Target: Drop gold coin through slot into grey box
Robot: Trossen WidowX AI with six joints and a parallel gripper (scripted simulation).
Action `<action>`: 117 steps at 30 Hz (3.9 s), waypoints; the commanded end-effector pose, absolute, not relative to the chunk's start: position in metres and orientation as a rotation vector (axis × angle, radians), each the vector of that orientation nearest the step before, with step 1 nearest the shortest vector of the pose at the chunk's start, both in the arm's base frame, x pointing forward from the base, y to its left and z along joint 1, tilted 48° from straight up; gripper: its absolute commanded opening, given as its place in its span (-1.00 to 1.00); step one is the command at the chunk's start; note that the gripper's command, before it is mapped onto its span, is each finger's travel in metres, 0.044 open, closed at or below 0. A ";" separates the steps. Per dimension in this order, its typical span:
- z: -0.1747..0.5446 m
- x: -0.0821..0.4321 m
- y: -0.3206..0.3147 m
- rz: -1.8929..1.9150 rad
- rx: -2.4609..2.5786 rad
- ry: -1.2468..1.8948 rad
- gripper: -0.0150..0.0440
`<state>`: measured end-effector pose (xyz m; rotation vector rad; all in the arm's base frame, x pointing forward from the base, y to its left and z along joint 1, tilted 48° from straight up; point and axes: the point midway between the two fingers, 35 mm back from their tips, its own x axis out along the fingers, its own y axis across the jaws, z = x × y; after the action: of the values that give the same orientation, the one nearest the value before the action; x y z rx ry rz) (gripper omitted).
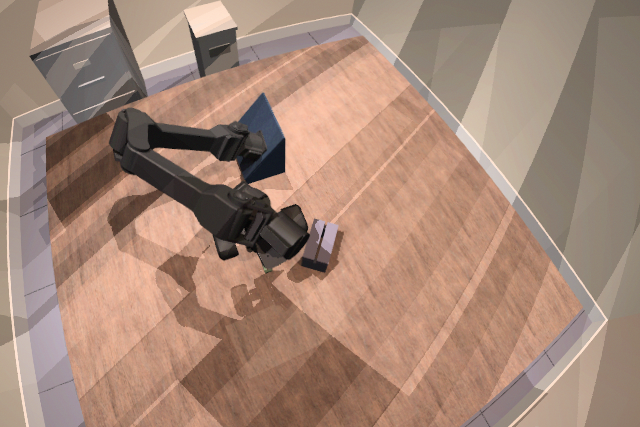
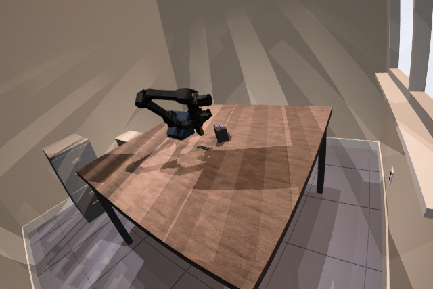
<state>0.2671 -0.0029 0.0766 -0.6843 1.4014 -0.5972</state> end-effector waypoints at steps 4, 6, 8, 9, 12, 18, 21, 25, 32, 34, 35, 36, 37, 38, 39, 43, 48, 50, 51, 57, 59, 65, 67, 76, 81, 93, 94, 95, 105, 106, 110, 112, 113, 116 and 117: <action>0.090 0.263 0.007 -0.607 -0.686 1.408 -0.49; 0.093 0.262 0.009 -0.609 -0.688 1.409 -0.49; 0.093 0.262 0.009 -0.613 -0.684 1.407 -0.49; 0.093 0.262 0.010 -0.624 -0.671 1.400 -0.49; 0.093 0.263 0.010 -0.688 -0.594 1.361 -0.49; 0.092 0.264 0.012 -0.816 -0.429 1.272 -0.49; 0.091 0.265 0.013 -0.877 -0.347 1.224 -0.49; 0.090 0.266 0.014 -0.955 -0.237 1.157 -0.49; 0.090 0.266 0.014 -1.002 -0.168 1.114 -0.49; 0.089 0.267 0.015 -1.002 -0.168 1.114 -0.49; 0.088 0.268 0.017 -1.002 -0.168 1.114 -0.49; 0.086 0.268 0.018 -1.001 -0.167 1.114 -0.49; 0.085 0.269 0.020 -1.001 -0.167 1.114 -0.49; 0.083 0.270 0.022 -1.001 -0.167 1.114 -0.49; 0.082 0.271 0.023 -1.001 -0.166 1.114 -0.49; 0.076 0.275 0.030 -1.000 -0.165 1.115 -0.49; 0.068 0.278 0.039 -0.999 -0.163 1.115 -0.49; 0.065 0.280 0.042 -0.998 -0.163 1.115 -0.49; 0.063 0.281 0.044 -0.998 -0.162 1.115 -0.49; 0.053 0.284 0.054 -0.997 -0.161 1.115 -0.49; 0.049 0.285 0.058 -0.997 -0.161 1.115 -0.49; 0.038 0.288 0.068 -0.997 -0.161 1.116 -0.49; 0.034 0.289 0.071 -0.997 -0.161 1.115 -0.49; 0.017 0.291 0.087 -0.997 -0.160 1.115 -0.49; 0.007 0.292 0.095 -0.998 -0.160 1.114 -0.49; 0.002 0.291 0.099 -0.996 -0.169 1.114 -0.49; 0.002 0.291 0.099 -0.996 -0.169 1.114 -0.49; 0.002 0.291 0.099 -0.996 -0.169 1.114 -0.49; -0.002 0.292 0.100 -0.999 -0.163 1.111 -0.49; -0.002 0.292 0.100 -1.000 -0.162 1.110 -0.49; -0.003 0.293 0.102 -1.003 -0.157 1.107 -0.49; -0.004 0.293 0.102 -1.003 -0.157 1.107 -0.49; -0.004 0.293 0.103 -1.003 -0.157 1.107 -0.49; -0.003 0.293 0.102 -1.001 -0.160 1.108 -0.49; -0.003 0.293 0.102 -1.001 -0.161 1.108 -0.49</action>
<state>0.2927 0.1021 -0.0028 -0.1630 1.1079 -0.9999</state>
